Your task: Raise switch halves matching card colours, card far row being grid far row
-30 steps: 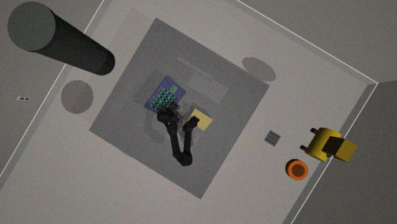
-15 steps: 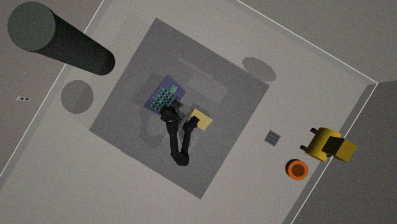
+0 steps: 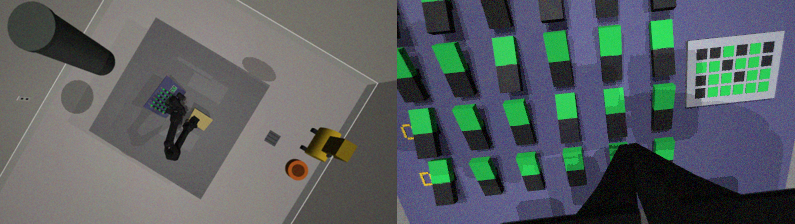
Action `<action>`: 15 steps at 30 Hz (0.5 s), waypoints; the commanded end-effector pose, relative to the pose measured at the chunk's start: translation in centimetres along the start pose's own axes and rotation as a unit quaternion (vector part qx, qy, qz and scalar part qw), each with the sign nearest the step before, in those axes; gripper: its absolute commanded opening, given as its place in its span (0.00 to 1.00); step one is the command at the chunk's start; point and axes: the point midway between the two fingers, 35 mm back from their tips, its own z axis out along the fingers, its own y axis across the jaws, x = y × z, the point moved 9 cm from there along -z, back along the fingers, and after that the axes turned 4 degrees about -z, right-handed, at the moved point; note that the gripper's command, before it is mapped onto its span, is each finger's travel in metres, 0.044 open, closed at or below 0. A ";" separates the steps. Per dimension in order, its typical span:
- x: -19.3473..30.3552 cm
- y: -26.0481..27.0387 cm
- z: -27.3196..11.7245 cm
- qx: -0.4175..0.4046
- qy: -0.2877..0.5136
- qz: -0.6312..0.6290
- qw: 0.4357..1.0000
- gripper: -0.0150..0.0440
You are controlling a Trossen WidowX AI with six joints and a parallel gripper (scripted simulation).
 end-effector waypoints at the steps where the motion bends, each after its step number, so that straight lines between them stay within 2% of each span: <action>1: 0.7 0.0 2.1 -0.003 -0.004 0.010 1.000 0.25; 15: 0.8 0.1 3.3 -0.004 -0.004 0.010 1.000 0.25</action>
